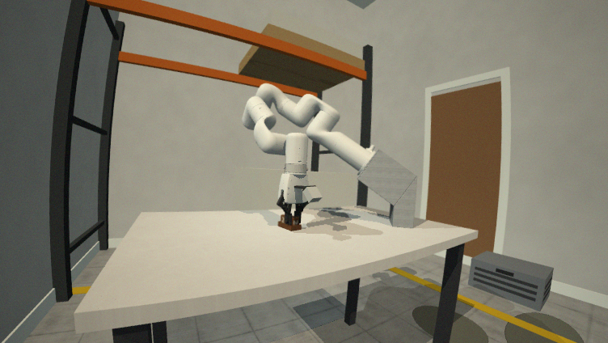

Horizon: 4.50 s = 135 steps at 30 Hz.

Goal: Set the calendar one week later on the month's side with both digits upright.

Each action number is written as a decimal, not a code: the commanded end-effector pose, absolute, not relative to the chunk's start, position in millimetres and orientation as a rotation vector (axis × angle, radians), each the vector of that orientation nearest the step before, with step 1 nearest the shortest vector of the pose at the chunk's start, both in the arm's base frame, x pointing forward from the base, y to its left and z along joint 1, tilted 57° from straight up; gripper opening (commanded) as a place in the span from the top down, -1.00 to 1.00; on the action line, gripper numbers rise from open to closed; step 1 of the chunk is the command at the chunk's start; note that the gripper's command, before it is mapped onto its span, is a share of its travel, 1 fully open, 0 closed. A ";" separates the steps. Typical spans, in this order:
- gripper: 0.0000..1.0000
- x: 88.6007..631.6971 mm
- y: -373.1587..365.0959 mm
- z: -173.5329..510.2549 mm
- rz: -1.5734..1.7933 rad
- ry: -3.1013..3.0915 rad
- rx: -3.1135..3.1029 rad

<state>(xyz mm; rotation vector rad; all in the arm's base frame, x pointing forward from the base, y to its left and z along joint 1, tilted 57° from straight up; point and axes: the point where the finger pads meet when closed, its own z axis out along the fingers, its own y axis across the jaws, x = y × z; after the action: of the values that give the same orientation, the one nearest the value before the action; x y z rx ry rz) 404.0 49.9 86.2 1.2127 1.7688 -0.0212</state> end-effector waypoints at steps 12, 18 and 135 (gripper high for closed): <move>0.43 392.8 58.9 95.0 -0.019 1.771 1.211; 0.43 373.8 72.4 110.1 -0.019 1.771 1.211; 0.43 348.5 24.8 208.2 1.254 -0.624 2.428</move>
<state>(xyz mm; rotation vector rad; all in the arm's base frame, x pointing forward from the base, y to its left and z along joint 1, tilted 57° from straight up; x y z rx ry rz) 348.5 28.6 203.9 2.4325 -0.4404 1.1825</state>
